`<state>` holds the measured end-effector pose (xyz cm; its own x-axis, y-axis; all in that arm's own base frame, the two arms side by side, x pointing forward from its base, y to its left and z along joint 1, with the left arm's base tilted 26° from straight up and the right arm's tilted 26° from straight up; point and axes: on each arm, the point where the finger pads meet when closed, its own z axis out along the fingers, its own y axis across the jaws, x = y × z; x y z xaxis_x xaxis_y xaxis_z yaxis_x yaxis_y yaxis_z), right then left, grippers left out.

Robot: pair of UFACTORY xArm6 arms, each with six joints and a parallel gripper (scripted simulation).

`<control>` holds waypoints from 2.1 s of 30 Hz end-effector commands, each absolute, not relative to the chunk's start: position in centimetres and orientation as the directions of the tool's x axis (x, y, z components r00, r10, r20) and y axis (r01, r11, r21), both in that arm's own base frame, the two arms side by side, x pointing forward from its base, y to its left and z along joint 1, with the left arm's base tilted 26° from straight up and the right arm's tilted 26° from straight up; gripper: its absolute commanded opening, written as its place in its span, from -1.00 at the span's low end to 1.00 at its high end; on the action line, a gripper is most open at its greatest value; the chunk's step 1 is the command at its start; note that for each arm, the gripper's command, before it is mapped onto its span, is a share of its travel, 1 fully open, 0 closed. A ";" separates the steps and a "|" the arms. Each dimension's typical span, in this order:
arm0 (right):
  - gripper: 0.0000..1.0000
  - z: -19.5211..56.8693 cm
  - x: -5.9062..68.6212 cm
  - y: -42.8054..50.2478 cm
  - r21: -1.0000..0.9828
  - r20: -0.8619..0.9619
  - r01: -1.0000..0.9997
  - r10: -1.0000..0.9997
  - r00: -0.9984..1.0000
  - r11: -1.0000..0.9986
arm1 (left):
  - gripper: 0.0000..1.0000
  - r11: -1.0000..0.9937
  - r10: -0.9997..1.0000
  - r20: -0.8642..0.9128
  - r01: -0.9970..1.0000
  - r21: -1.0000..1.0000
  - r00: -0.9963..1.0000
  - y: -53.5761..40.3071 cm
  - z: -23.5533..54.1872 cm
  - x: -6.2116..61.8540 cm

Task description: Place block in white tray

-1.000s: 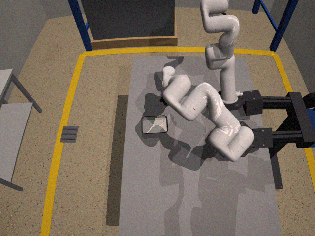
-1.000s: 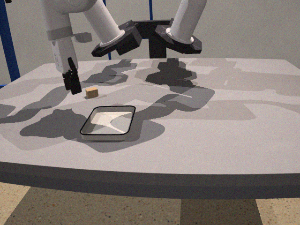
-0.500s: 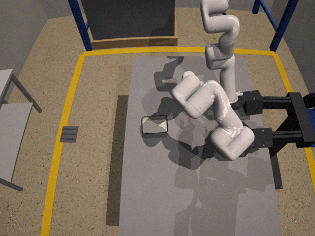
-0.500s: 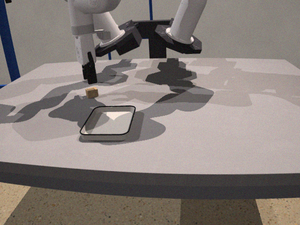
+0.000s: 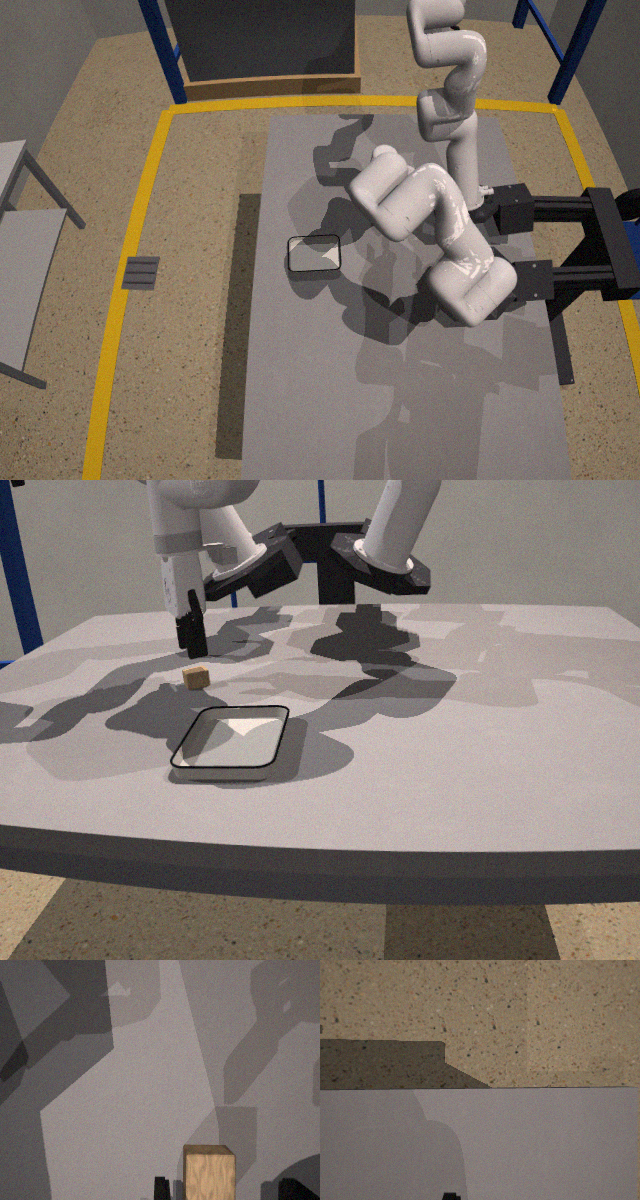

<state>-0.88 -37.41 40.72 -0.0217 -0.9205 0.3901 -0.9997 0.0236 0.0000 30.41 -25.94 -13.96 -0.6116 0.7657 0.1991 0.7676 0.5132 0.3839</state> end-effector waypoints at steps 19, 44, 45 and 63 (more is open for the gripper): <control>1.00 40.9 -0.9 -37.4 0.000 0.394 -1.000 -0.919 -0.022 0.024 | 0.07 0.513 0.766 0.196 0.766 0.386 -0.612 -26.0 -14.0 30.5; 1.00 40.9 -0.9 -37.4 0.000 0.394 -1.000 -0.919 -0.022 0.024 | 0.07 0.512 0.765 0.196 0.765 0.391 -0.613 -25.2 -16.2 30.9; 1.00 40.9 -0.9 -37.4 0.000 0.394 -1.000 -0.919 -0.022 0.024 | 0.07 0.512 0.765 0.196 0.765 0.391 -0.613 -25.2 -16.2 30.9; 1.00 40.9 -0.9 -37.4 0.000 0.394 -1.000 -0.919 -0.022 0.024 | 0.07 0.512 0.765 0.196 0.765 0.391 -0.613 -25.1 -16.3 31.0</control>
<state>-0.88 -37.41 40.72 -0.0217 -0.9205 0.3901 -0.9997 0.0236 0.0000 30.87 -24.98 -16.38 -0.6135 0.7641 0.1995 0.7648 0.5120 0.3909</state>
